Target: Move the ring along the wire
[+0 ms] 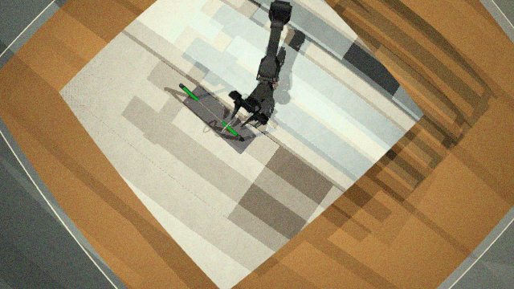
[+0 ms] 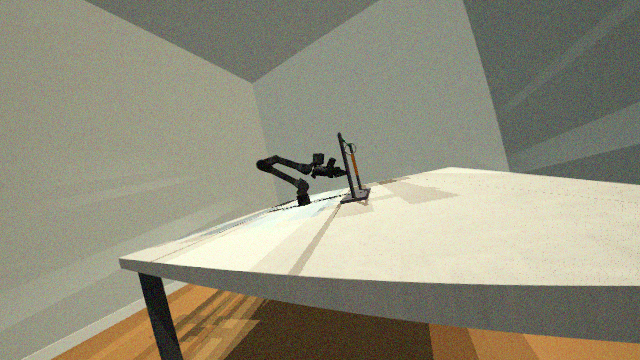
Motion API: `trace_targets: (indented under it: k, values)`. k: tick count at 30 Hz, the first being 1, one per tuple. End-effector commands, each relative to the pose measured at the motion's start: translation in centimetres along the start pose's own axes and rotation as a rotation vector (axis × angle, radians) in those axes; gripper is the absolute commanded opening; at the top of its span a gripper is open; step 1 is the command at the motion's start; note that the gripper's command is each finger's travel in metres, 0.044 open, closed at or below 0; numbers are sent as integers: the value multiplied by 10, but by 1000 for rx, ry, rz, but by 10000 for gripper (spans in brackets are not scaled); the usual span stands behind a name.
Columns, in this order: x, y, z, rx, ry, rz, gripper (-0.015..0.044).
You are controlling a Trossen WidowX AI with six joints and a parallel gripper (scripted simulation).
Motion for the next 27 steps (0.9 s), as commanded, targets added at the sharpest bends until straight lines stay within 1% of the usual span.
trace_targets:
  k: [1,5,6,27]
  values:
    - [-2,16,0,-3,-8,-11,317]
    - [0,33,-3,-3,-7,-11,423]
    - [0,34,-3,-3,-7,-11,440]
    - [0,34,-3,-3,-7,-11,440]
Point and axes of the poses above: the point midway between the two fingers, 35 mm back from their tips, its own y axis back along the fingers, its own z axis across the jaws, x = y × z, the point moved 4 cm from there along y, back along the fingers, and after that the axes turned 8 degrees about -y, right-handed, at the moved point
